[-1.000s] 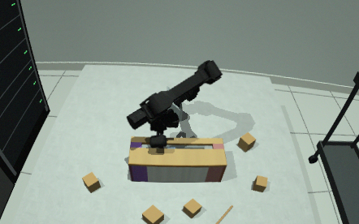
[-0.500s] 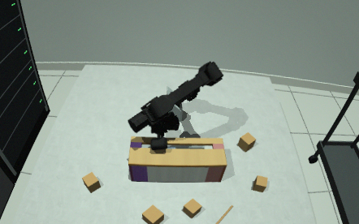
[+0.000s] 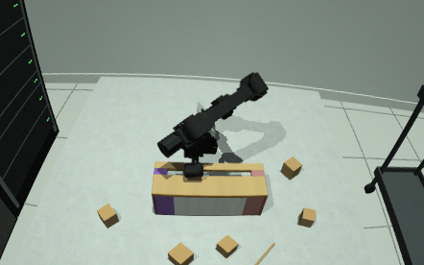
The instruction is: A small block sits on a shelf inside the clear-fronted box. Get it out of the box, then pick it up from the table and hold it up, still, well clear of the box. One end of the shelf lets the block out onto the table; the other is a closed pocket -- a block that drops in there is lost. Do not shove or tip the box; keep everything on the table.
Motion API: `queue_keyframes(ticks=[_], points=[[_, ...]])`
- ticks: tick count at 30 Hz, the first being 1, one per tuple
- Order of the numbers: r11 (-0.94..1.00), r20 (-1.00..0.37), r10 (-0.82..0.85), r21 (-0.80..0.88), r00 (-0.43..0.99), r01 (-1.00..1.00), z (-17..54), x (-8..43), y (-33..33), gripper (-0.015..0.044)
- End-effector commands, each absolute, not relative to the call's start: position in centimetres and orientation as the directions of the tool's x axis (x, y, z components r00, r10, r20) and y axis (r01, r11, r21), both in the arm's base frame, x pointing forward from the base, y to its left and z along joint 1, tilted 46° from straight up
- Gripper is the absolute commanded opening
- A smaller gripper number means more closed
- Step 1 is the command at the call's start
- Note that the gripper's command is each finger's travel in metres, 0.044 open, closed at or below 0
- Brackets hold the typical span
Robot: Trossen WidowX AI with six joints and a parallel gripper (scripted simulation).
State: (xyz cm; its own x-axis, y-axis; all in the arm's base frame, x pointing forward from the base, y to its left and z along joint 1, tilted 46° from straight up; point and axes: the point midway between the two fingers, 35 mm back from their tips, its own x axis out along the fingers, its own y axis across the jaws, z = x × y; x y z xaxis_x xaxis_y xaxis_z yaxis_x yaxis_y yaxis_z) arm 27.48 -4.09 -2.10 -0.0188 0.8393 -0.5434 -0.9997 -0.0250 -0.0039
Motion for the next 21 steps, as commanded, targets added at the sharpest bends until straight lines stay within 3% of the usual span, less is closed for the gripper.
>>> queue_keyframes(ticks=[1,21], points=[[-0.022,-0.538,0.843,0.002,-0.020,-1.000,-1.6,27.4,-3.4,0.0400],[-0.022,-0.537,0.843,0.003,-0.020,-1.000,0.4,27.4,-1.4,0.0400]])
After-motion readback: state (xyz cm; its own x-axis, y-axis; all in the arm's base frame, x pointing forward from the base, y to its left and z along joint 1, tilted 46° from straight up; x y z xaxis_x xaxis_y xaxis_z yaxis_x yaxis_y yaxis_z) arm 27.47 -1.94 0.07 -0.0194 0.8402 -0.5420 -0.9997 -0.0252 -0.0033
